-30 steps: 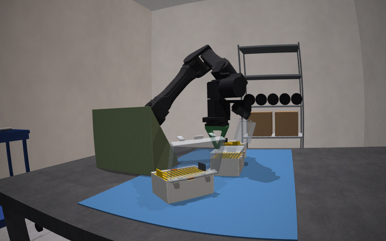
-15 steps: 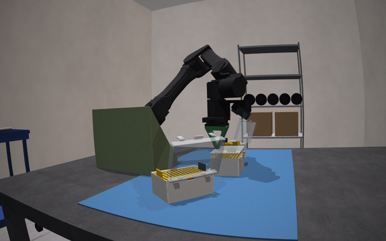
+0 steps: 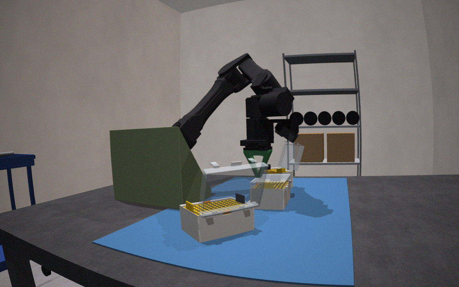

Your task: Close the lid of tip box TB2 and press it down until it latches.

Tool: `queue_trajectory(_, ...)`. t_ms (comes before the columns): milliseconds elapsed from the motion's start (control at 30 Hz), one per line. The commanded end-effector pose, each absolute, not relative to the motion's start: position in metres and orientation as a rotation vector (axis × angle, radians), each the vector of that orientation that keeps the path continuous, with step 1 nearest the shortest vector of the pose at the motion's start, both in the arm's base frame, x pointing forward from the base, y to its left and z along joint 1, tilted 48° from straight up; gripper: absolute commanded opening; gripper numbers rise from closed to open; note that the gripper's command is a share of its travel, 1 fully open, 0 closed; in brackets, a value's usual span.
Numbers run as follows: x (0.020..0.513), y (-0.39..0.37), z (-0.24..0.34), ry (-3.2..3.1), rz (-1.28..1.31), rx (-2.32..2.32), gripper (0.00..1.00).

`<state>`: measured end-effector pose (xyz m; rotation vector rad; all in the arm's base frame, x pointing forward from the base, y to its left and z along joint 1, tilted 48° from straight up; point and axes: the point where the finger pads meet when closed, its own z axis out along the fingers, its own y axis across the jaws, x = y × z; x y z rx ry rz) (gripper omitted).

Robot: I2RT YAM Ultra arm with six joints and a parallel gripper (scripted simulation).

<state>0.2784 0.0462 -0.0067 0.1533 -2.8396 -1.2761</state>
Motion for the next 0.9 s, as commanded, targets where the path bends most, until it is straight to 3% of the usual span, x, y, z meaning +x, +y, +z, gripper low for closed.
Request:
queue_trajectory(0, 0.2825, 0.0508, -0.0122, -2.863, -1.281, 0.189, 0.00)
queue_trajectory(867, 0.2824, 0.0526, -0.0137, -2.863, -1.281, 0.189, 0.00)
